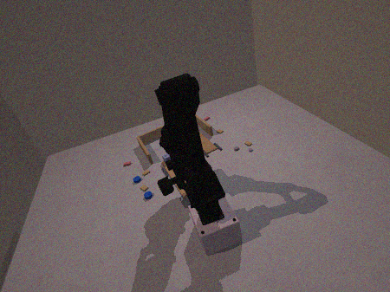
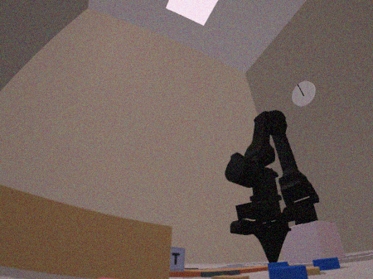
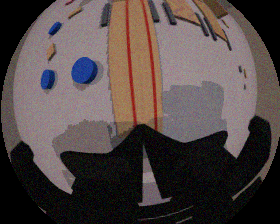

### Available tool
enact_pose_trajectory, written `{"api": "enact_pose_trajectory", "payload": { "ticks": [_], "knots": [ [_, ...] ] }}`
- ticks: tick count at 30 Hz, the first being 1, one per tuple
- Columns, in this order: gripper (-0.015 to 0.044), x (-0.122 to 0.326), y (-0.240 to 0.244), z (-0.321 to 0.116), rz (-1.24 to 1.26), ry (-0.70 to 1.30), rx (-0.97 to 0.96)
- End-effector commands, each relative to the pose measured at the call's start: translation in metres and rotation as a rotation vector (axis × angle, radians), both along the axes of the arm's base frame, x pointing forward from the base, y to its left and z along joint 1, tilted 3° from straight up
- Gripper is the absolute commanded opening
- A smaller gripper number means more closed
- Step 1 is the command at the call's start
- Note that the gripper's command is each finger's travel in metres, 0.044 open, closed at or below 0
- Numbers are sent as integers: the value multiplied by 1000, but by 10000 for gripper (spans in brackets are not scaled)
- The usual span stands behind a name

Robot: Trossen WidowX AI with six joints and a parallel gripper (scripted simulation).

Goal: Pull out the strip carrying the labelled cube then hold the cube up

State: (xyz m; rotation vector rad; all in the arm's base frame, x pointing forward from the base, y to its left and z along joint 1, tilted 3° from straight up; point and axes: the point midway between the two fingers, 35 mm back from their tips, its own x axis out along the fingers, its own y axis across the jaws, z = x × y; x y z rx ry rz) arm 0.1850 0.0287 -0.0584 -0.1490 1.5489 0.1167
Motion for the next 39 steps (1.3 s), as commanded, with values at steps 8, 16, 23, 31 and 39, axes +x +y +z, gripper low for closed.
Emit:
{"api": "enact_pose_trajectory", "payload": {
  "ticks": [8, 16, 23, 31, 39],
  "knots": [
    [0, -20, -3, -6, 5, 53, -7],
    [0, -22, -4, -6, 5, 53, -7],
    [0, -23, -4, -6, 5, 53, -7],
    [0, -25, -4, -6, 5, 54, -7],
    [0, -26, -5, -6, 5, 54, -7]
  ]
}}
